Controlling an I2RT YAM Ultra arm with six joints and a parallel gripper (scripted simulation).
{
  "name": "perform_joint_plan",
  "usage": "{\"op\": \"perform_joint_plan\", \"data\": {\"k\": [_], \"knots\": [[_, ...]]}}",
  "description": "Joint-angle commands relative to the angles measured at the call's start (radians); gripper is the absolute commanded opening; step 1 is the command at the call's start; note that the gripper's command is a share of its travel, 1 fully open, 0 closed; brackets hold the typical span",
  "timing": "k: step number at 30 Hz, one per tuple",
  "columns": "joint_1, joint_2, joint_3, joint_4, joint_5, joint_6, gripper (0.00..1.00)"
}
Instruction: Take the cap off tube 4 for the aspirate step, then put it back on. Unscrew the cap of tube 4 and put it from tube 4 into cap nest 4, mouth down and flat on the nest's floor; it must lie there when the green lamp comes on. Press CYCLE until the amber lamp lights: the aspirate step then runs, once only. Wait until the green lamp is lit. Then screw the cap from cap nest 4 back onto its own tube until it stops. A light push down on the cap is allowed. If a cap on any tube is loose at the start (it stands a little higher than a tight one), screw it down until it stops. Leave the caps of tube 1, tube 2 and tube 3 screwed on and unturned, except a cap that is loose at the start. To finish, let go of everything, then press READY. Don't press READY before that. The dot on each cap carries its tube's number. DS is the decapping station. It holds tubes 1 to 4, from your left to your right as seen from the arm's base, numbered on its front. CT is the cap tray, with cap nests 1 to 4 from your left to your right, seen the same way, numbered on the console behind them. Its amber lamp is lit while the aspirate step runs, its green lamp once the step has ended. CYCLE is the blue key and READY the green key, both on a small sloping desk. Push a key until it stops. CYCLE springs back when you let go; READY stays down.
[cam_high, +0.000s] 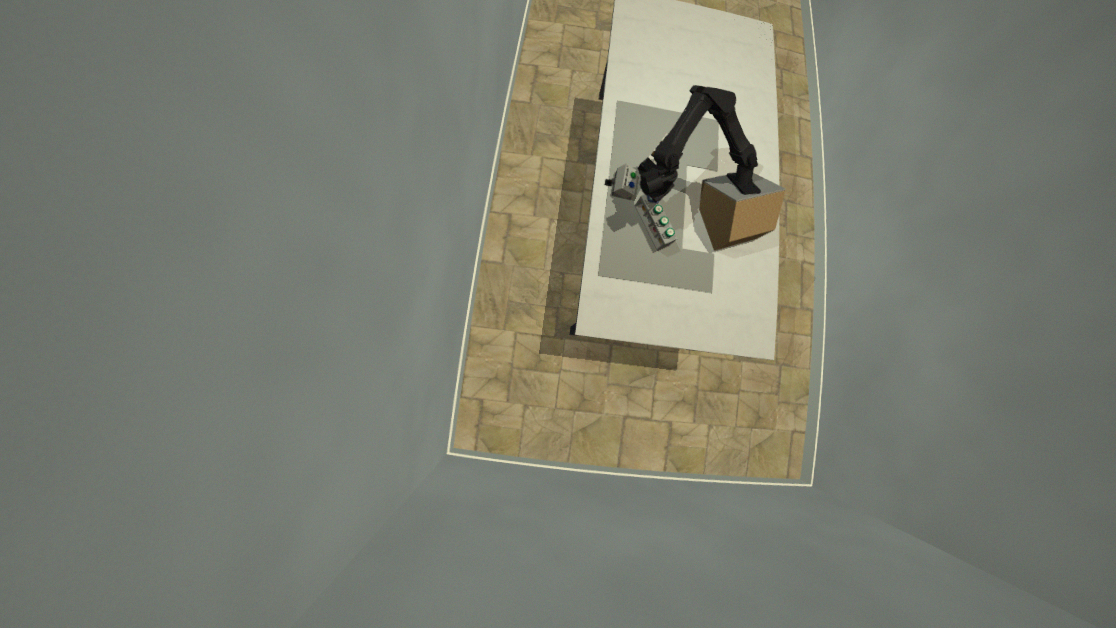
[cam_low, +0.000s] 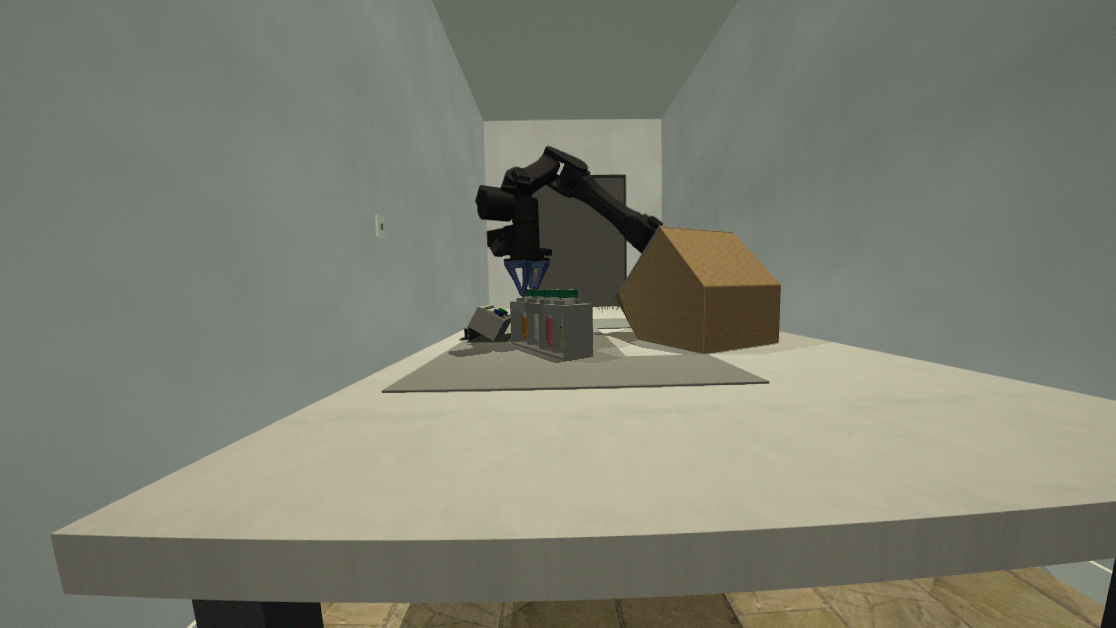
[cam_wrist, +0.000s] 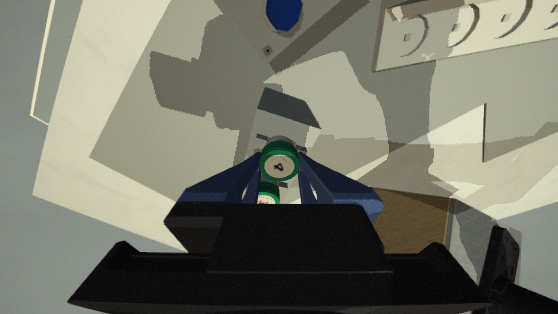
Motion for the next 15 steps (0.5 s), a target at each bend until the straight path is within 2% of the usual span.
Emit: {"op": "perform_joint_plan", "data": {"k": [1,4,6,7,14,15], "knots": [[0.024,-0.028,-0.008,0.019,0.0,0.271,0.0],[0.024,-0.026,0.006,0.016,-0.001,0.408,0.0],[0.024,-0.026,0.006,0.016,-0.001,0.408,0.0],[0.024,-0.028,0.003,0.021,0.0,0.466,0.0],[0.024,-0.028,0.003,0.021,0.0,0.466,0.0],[0.024,-0.028,0.003,0.021,0.0,0.466,0.49]]}}
